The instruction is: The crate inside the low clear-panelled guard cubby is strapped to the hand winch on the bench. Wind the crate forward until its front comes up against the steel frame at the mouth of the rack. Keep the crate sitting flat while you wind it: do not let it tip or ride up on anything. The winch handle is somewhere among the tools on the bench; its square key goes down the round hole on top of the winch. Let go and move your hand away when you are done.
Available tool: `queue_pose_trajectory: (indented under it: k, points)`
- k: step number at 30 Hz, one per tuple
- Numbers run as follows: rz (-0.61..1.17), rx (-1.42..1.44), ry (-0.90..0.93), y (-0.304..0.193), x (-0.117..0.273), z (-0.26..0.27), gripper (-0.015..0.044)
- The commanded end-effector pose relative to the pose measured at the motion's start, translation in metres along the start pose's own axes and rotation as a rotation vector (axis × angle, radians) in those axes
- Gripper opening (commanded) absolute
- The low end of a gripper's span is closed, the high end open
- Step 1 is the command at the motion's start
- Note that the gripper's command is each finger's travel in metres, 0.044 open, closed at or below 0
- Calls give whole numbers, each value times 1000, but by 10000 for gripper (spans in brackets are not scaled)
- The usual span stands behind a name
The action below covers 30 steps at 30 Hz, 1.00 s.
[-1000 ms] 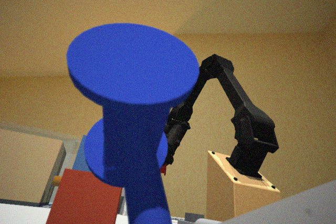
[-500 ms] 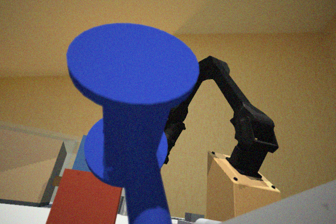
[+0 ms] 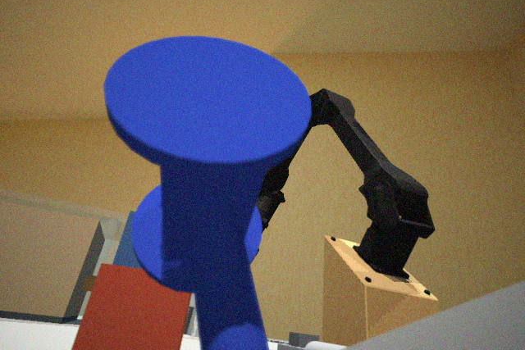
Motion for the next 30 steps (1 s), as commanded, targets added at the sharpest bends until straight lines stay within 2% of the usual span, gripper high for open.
queue_pose_trajectory:
  k: [1, 30]
  points:
    - [-16, 19, 1, 14, -8, -1, 0]
    - [-19, 20, 3, 42, -20, 2, 0]
Point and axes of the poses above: the point midway between the two fingers, 35 mm back from their tips, its own x axis back along the fingers, its own z axis across the jaws, y = z × x, the point moved 2 cm from there along x, back along the fingers, and after that the axes turned 12 degrees about x, right-handed, at the moved point
